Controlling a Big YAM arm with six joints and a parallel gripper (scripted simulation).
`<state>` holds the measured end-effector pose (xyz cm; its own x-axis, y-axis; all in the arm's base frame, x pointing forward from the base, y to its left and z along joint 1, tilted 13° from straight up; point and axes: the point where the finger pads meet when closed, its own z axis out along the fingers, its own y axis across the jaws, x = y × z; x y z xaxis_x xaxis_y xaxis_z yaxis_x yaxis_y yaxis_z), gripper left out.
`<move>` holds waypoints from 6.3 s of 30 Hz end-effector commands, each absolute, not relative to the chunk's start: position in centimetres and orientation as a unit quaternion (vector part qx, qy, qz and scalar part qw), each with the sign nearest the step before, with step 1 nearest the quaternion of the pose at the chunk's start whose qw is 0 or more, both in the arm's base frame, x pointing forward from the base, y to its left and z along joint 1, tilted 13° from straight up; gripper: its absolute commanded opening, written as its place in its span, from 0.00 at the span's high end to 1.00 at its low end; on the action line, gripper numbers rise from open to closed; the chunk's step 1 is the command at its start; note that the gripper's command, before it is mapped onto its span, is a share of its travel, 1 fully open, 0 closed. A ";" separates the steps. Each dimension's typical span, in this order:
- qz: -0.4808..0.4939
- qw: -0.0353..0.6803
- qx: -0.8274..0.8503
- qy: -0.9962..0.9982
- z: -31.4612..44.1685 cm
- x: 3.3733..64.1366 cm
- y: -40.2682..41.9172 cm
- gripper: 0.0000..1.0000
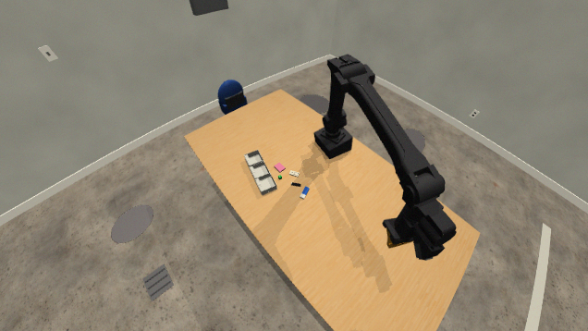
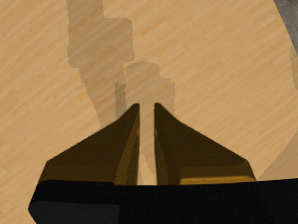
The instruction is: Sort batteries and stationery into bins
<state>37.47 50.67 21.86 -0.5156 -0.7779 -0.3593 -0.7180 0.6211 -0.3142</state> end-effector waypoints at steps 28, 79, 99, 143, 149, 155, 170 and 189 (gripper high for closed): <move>-0.061 0.208 -0.301 0.928 21.0 43.0 36.5 0.92; -0.044 0.135 -0.038 0.989 21.3 35.2 3.0 0.92; -0.033 0.134 0.038 0.990 20.6 30.9 -2.2 0.92; -0.020 0.136 0.165 0.977 17.2 33.6 -9.0 0.92; -0.024 0.147 0.164 0.975 16.4 35.8 -12.9 0.92; -0.027 0.145 0.164 0.975 14.2 37.4 -17.4 0.92; -0.030 0.142 0.164 0.976 10.3 40.2 -25.0 0.92; -0.022 0.123 0.158 0.980 9.2 38.5 -23.1 0.92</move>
<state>38.33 -23.18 8.54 -0.9177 0.3222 -0.2325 0.3313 0.9435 0.0002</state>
